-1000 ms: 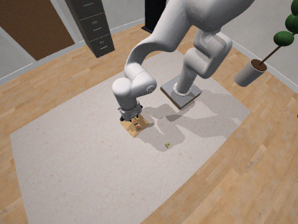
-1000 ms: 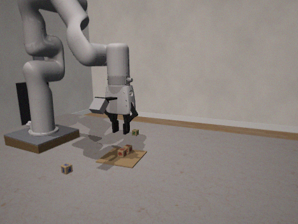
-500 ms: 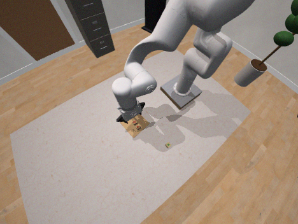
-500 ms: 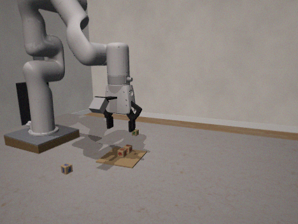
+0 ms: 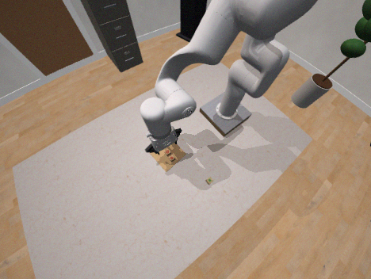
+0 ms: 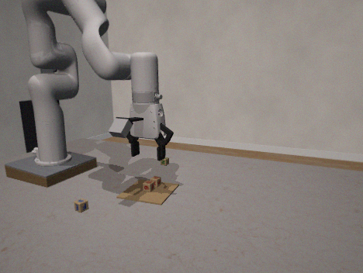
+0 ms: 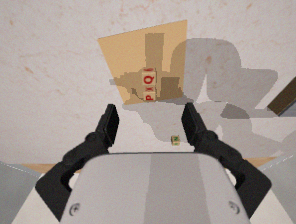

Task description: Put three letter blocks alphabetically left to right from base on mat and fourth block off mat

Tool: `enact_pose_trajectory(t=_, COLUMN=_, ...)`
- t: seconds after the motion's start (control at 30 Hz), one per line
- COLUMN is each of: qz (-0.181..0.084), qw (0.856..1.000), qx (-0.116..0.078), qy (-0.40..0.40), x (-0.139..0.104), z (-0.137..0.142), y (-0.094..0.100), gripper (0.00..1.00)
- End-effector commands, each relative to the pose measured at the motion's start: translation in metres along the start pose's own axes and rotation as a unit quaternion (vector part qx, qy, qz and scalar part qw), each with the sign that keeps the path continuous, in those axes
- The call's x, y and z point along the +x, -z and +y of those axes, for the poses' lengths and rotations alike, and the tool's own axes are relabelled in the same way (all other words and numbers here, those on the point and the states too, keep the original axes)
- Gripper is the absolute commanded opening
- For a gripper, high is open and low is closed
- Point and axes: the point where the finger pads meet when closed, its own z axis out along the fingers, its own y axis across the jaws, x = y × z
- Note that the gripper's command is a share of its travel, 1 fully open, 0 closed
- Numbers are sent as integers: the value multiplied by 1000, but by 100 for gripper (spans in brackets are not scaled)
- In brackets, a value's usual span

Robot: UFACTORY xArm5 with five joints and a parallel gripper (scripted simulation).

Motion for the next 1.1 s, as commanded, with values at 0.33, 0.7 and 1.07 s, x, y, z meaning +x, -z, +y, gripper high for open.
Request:
enact_pose_trajectory(t=0.33, qz=-3, qw=988, qx=0, qy=-152, x=-49, z=5, y=-2, gripper=100)
enact_pose_trajectory(t=0.7, qz=-4, qw=963, qx=-2, qy=-271, x=-87, z=14, y=-4, gripper=100)
enact_pose_trajectory(t=1.07, qz=-5, qw=921, qx=-4, qy=-389, x=-126, z=27, y=-7, gripper=100)
